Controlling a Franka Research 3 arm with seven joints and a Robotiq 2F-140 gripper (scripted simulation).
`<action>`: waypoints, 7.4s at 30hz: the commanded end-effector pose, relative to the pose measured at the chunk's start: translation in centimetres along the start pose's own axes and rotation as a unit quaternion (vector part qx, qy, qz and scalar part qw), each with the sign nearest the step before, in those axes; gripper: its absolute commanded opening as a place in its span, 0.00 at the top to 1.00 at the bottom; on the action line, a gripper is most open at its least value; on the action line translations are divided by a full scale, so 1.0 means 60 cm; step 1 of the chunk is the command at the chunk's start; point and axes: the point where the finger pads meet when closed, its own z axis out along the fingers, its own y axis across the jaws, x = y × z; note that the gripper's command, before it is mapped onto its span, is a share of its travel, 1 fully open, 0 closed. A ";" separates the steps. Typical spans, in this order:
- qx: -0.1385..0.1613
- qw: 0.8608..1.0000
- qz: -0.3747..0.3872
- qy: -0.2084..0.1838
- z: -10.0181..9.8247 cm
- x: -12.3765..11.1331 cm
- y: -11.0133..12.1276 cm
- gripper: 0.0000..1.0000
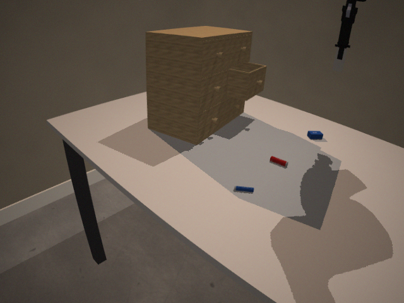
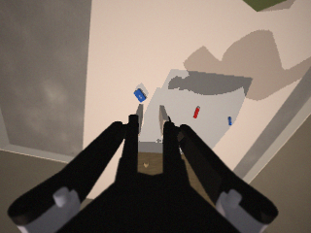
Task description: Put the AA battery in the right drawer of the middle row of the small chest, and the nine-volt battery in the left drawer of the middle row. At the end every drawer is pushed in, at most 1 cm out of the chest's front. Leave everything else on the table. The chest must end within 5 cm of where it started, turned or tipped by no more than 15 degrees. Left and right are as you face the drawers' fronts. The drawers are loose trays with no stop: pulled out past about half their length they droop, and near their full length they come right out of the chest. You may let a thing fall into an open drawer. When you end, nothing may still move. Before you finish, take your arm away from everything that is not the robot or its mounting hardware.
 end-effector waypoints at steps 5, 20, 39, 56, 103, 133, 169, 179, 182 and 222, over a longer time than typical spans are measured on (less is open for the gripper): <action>-0.001 1.000 0.010 0.001 -0.001 0.000 0.001 0.80; 0.000 1.000 0.006 0.003 0.002 0.000 0.001 0.80; 0.031 0.999 0.029 0.032 0.076 -0.053 0.042 0.80; 0.039 0.998 0.035 0.032 0.108 -0.077 0.071 0.80; 0.042 0.998 0.039 0.028 0.140 -0.099 0.105 0.80; 0.031 0.998 0.045 0.012 0.215 -0.133 0.210 0.80; -0.001 0.999 0.050 0.002 0.279 -0.132 0.327 0.83; -0.001 0.999 0.050 0.002 0.279 -0.132 0.327 0.83; -0.001 0.999 0.050 0.002 0.279 -0.132 0.327 0.83; -0.001 0.999 0.050 0.001 0.369 -0.132 0.329 0.83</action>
